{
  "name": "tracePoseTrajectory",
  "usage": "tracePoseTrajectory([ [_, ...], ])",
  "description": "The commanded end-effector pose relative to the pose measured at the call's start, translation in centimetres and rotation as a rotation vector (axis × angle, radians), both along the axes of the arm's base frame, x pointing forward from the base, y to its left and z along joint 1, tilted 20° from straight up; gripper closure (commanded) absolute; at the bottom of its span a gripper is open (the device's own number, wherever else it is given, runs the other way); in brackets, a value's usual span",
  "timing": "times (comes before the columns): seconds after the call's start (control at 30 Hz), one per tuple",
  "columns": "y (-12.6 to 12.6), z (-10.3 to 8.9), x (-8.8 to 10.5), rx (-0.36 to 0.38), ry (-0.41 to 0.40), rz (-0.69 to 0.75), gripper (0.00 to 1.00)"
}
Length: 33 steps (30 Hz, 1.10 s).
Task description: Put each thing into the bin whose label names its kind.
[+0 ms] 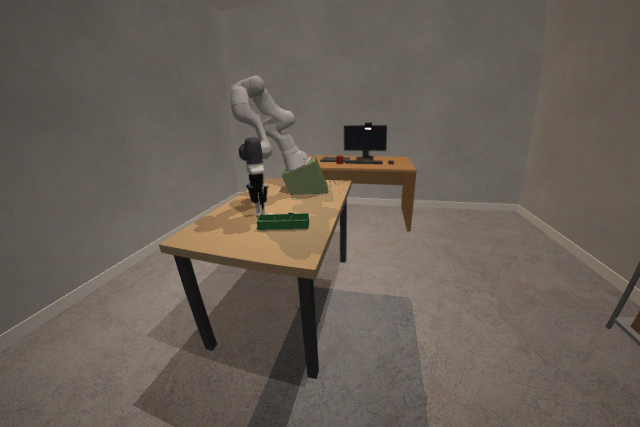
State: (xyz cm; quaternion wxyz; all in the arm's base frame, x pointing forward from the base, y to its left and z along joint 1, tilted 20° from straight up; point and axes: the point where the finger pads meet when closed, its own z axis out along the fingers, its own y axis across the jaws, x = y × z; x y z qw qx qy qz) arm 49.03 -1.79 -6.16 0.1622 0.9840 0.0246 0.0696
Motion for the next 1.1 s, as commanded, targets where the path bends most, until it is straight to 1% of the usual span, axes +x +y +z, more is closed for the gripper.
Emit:
tracePoseTrajectory([
  [0.0,0.3,1.2,-0.1,-0.004,0.004,0.005,0.87],
  [0.1,0.6,2.1,-0.3,-0.004,0.004,0.005,0.87],
  [0.17,0.6,2.1,-0.3,-0.004,0.004,0.005,0.87],
  [0.43,1.5,4.6,-0.7,-0.004,0.004,0.005,0.87],
  [1.07,1.5,4.6,-0.7,-0.004,0.004,0.005,0.87],
])
